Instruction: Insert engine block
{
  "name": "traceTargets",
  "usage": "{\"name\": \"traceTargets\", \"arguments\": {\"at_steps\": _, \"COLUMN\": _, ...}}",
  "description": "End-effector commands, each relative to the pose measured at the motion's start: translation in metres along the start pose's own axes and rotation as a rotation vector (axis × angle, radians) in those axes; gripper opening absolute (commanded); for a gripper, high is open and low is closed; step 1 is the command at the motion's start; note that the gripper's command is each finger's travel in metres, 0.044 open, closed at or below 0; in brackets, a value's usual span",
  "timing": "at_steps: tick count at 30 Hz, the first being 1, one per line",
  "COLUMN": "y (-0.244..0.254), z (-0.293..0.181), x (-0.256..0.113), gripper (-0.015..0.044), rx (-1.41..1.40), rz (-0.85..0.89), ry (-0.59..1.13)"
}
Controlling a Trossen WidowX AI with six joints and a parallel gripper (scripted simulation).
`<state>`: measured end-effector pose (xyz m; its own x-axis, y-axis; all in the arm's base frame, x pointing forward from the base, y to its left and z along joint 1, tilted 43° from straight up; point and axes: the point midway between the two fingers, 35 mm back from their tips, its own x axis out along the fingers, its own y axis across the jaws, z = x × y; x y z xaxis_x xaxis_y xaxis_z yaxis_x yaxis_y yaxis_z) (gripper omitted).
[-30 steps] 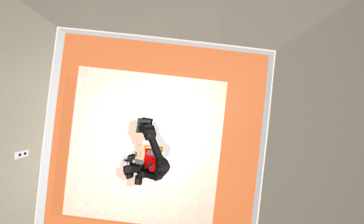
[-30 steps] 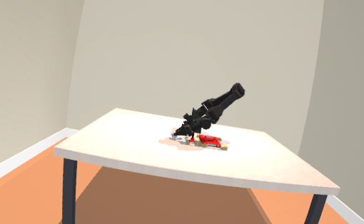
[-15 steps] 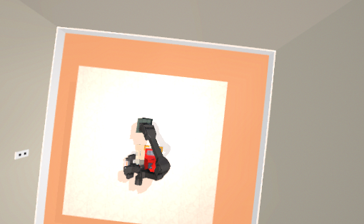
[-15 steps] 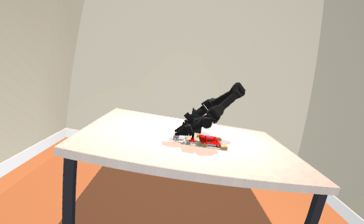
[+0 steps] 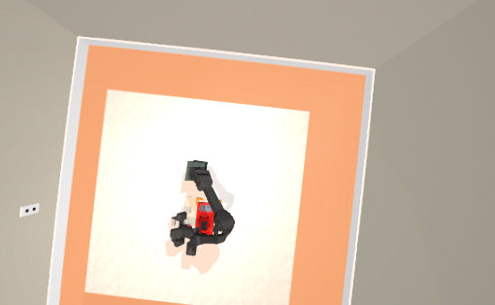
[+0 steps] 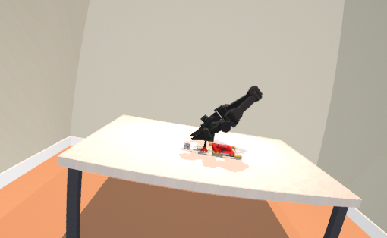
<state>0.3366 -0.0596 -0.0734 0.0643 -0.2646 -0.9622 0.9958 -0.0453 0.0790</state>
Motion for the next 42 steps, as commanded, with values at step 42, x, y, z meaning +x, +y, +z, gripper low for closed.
{"name": "traceTargets", "arguments": {"at_steps": 42, "y": -0.001, "z": 0.028, "x": 0.014, "gripper": 0.044, "rx": -0.94, "rz": 0.046, "ry": 0.293}}
